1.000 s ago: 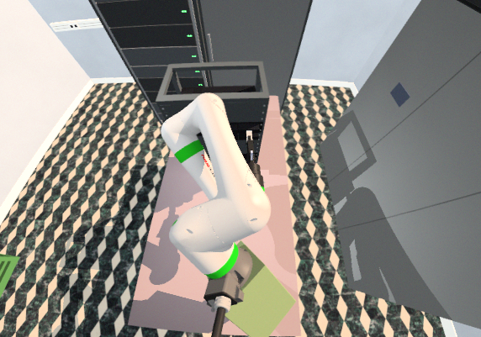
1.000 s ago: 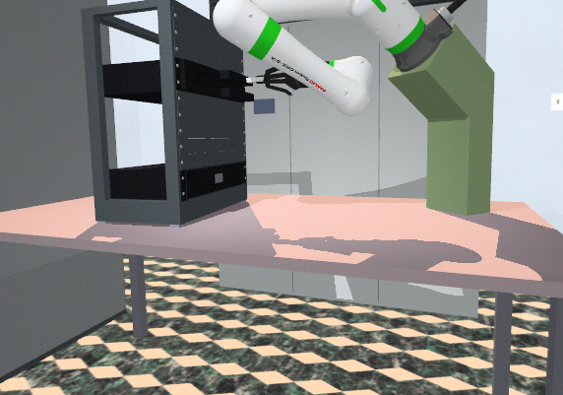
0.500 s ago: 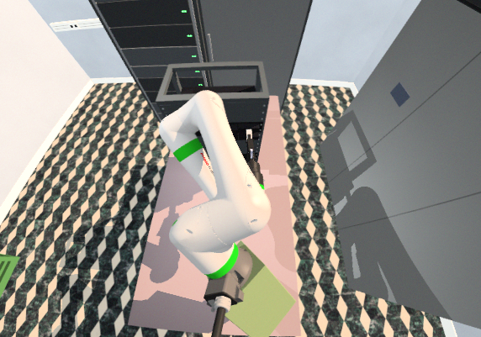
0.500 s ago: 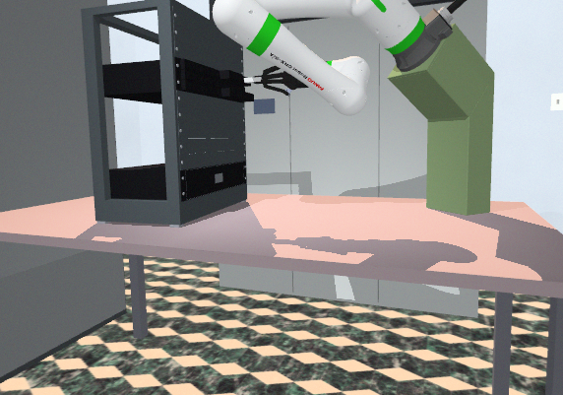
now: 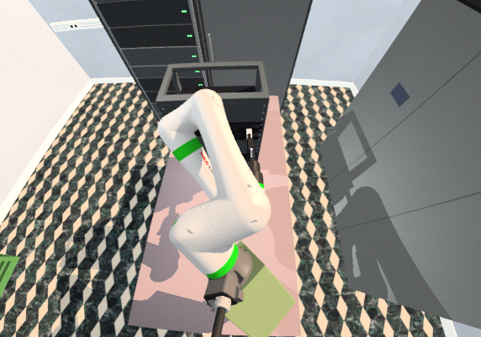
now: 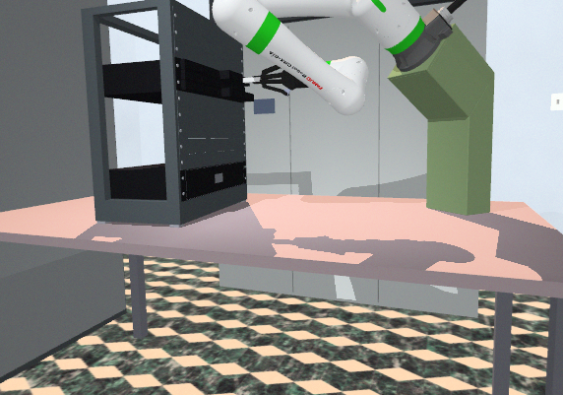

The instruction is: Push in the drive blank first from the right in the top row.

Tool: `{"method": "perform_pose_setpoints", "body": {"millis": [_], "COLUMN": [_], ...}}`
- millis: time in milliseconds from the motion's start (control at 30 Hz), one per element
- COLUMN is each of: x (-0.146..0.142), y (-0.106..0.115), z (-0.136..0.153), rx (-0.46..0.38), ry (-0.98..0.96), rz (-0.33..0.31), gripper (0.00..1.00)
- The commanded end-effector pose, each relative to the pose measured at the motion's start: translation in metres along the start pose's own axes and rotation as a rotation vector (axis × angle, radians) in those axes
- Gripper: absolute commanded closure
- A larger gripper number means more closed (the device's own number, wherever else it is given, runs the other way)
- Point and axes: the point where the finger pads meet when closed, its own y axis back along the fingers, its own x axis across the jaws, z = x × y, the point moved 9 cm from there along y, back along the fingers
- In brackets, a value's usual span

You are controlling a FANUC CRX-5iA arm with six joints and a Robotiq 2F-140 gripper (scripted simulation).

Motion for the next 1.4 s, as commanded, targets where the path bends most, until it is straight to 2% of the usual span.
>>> {"method": "perform_pose_setpoints", "body": {"millis": [0,1367], "x": [-0.0007,-0.0007], "y": [-0.0044,-0.013], "z": [-0.0001,-0.0001], "rx": [0.0,0.0], "ry": [0.001,0.001], "rz": [-0.001,-0.001], "gripper": [0.9,0.9]}}
